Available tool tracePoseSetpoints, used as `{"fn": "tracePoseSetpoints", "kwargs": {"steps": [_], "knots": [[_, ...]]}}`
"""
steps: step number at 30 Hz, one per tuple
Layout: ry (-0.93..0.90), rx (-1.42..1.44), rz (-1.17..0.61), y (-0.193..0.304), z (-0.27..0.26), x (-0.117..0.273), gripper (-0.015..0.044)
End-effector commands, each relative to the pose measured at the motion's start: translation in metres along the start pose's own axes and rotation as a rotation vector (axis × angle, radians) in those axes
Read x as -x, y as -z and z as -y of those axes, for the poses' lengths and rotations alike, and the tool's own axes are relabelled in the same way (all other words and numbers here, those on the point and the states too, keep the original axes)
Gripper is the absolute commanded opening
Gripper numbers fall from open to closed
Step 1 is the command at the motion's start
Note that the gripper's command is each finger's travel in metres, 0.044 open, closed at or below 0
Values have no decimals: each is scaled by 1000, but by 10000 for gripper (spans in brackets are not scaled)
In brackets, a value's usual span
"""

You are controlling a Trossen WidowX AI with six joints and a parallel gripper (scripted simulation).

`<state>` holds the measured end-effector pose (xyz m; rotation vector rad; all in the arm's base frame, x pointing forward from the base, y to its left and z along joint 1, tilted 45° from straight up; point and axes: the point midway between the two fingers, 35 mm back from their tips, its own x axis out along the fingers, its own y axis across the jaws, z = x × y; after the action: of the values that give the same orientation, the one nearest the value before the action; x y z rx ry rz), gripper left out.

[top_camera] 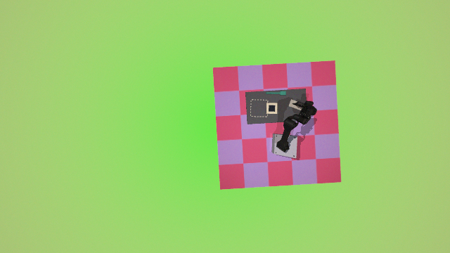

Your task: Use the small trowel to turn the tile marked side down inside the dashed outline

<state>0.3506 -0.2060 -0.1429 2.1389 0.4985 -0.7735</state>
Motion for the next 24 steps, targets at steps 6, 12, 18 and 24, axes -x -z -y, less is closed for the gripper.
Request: {"fn": "tracePoseSetpoints", "kwargs": {"steps": [6,12,18,24], "knots": [[-55,-265,-67,23,8,9,300],[-55,-265,-67,23,8,9,300],[-55,-265,-67,24,7,0,300],[-55,-265,-67,24,6,-9,300]]}}
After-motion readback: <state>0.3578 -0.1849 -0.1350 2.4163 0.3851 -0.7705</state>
